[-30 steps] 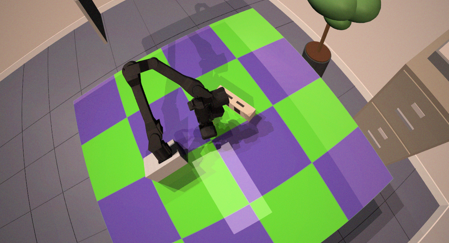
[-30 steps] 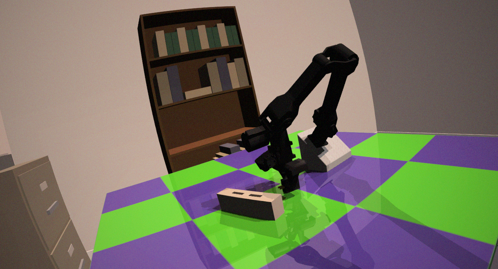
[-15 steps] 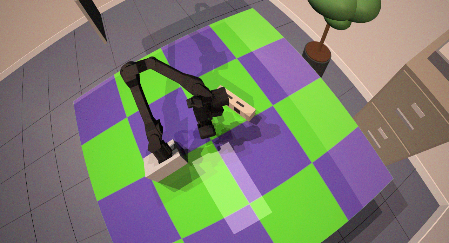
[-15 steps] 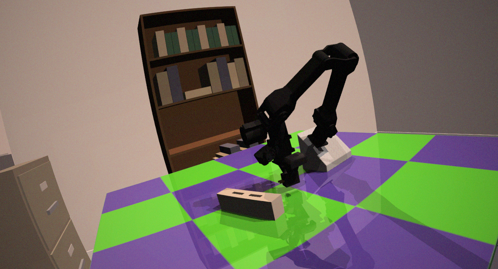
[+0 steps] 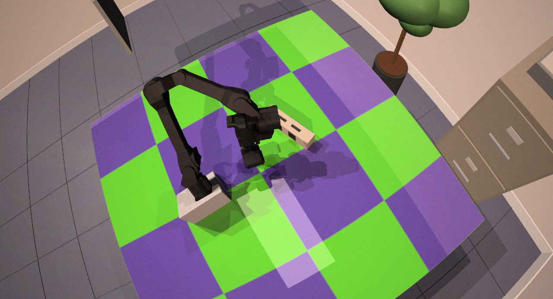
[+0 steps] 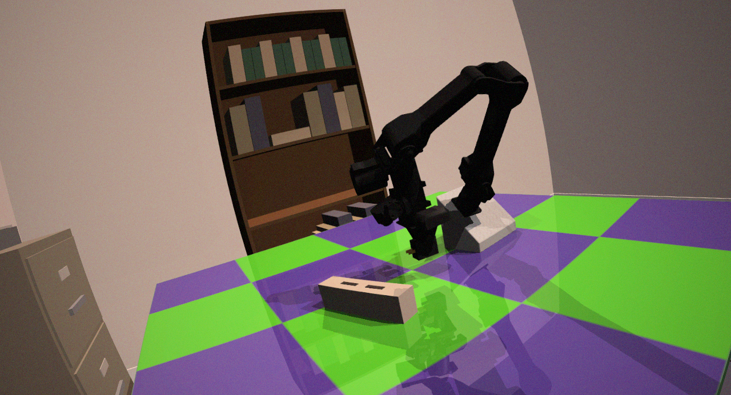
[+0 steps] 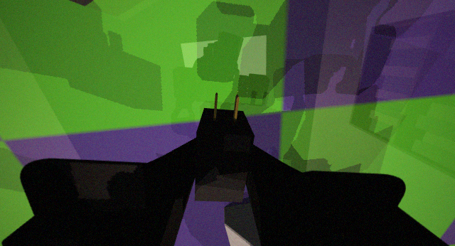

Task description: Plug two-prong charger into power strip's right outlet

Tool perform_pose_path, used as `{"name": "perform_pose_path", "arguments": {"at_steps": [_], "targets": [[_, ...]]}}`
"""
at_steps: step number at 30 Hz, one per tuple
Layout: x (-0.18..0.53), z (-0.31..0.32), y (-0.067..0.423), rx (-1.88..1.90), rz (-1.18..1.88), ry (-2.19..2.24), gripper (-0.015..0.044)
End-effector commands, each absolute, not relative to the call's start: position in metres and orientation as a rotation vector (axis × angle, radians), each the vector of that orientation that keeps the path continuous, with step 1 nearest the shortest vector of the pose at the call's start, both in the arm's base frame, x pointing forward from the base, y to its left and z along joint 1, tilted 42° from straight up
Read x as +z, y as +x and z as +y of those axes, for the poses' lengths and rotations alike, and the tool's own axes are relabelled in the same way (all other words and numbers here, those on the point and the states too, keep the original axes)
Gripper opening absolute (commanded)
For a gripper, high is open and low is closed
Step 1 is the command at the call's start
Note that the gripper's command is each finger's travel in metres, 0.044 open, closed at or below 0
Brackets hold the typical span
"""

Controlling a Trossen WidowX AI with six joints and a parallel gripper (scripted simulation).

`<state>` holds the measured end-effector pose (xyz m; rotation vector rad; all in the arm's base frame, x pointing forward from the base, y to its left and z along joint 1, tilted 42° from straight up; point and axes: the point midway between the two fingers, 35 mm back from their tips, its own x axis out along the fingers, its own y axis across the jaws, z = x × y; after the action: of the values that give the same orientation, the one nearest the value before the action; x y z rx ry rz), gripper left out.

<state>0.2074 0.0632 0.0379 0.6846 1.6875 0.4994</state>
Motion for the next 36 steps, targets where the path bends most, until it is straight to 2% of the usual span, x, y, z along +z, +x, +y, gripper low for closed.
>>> {"name": "perform_pose_path", "arguments": {"at_steps": [1,36], "targets": [[0.035,0.061,0.214,0.526,1.669,0.649,0.0000],[-0.015,0.058,0.259,0.808,1.506,0.330,0.0000]]}}
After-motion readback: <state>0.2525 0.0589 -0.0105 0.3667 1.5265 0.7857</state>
